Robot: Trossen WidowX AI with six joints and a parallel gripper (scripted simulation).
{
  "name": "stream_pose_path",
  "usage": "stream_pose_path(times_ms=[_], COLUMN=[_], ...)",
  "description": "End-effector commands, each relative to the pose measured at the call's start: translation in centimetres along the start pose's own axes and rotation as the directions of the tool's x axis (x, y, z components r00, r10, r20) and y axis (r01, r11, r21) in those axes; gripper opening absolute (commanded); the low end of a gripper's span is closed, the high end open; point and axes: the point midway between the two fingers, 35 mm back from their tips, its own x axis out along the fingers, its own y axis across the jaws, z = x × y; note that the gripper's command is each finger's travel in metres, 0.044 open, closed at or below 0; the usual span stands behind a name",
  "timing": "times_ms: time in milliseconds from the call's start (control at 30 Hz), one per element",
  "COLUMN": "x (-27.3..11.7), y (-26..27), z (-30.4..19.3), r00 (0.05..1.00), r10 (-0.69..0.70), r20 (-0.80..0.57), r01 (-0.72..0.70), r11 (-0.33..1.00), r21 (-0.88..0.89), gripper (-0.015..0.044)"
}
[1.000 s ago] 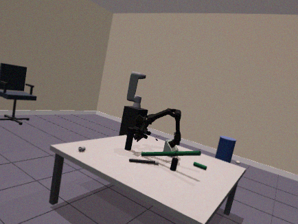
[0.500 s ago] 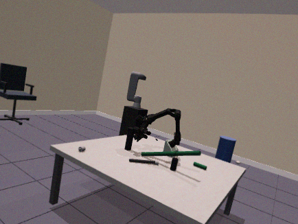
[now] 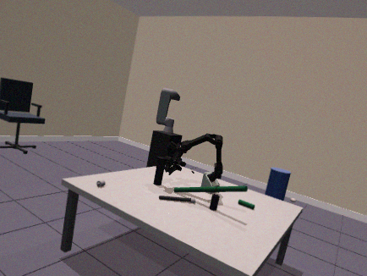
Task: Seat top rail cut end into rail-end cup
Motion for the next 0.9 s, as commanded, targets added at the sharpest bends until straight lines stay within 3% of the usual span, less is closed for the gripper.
stream_pose_path(times_ms=[0,133,567,700,867], x=[-0.3,-1.3,-3.4,-5.1,-7.6], y=[-0.2,-0.8,-2.2,-3.2,-4.3], z=[0.4,1.5,3.6,5.6,8.9], r00=[1.0,1.0,1.0,1.0,1.0], r10=[0.002,0.003,-0.006,-0.003,0.002], r20=[0.001,0.001,-0.005,-0.009,-0.015], r01=[-0.002,-0.003,0.006,0.005,0.009], r11=[1.0,1.0,1.0,0.952,0.717], r21=[0.005,0.005,0.01,0.306,0.697], gripper=[0.0341,0.044,0.044,0.044,0.044])
